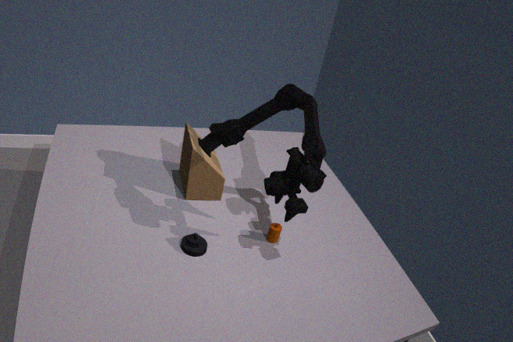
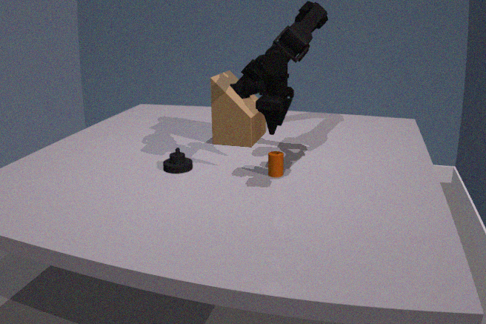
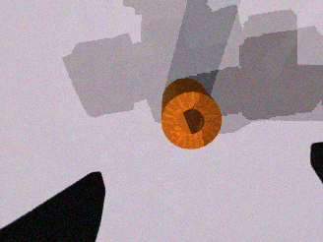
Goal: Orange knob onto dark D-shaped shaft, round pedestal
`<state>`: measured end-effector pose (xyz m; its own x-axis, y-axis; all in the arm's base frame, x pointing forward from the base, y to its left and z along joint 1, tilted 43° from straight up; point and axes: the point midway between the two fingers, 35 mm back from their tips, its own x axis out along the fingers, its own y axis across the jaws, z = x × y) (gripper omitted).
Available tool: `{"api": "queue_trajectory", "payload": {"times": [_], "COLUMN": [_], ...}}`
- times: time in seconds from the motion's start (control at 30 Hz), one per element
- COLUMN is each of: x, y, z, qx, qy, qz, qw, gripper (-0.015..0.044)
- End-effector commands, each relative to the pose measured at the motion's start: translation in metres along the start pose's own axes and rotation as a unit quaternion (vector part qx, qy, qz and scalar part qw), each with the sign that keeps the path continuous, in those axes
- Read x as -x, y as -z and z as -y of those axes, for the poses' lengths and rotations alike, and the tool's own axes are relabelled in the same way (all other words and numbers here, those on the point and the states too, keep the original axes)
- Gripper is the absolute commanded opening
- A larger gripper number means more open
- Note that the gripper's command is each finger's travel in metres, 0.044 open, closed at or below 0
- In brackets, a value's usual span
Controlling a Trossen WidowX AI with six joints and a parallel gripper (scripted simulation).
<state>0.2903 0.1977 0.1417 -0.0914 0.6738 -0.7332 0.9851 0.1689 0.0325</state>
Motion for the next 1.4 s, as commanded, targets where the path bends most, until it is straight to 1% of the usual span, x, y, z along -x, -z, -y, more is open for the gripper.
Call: {"api": "queue_trajectory", "payload": {"times": [0.0,0.07,0.17,0.23,0.33,0.4,1.07,1.1,1.2,1.37], "x": [0.000,0.000,-0.001,-0.001,-0.001,-0.001,-0.001,-0.003,-0.032,-0.036], "y": [0.001,0.000,0.000,0.000,0.000,0.000,0.001,0.001,0.001,0.001], "z": [0.000,0.000,0.000,0.000,0.000,0.000,0.001,0.001,0.001,0.001], "qx": [0.188,0.285,0.425,0.513,0.636,0.686,0.692,0.692,0.695,0.696], "qy": [0.000,-0.001,-0.002,-0.002,-0.002,-0.003,-0.003,-0.003,-0.003,-0.003], "qz": [-0.004,-0.004,-0.004,-0.004,-0.003,-0.003,-0.003,-0.003,-0.004,-0.004], "qw": [0.982,0.959,0.905,0.858,0.772,0.728,0.722,0.722,0.719,0.718], "gripper": [0.0440,0.0440,0.0440,0.0440,0.0440,0.0440,0.0440,0.0440,0.0440,0.0440]}}
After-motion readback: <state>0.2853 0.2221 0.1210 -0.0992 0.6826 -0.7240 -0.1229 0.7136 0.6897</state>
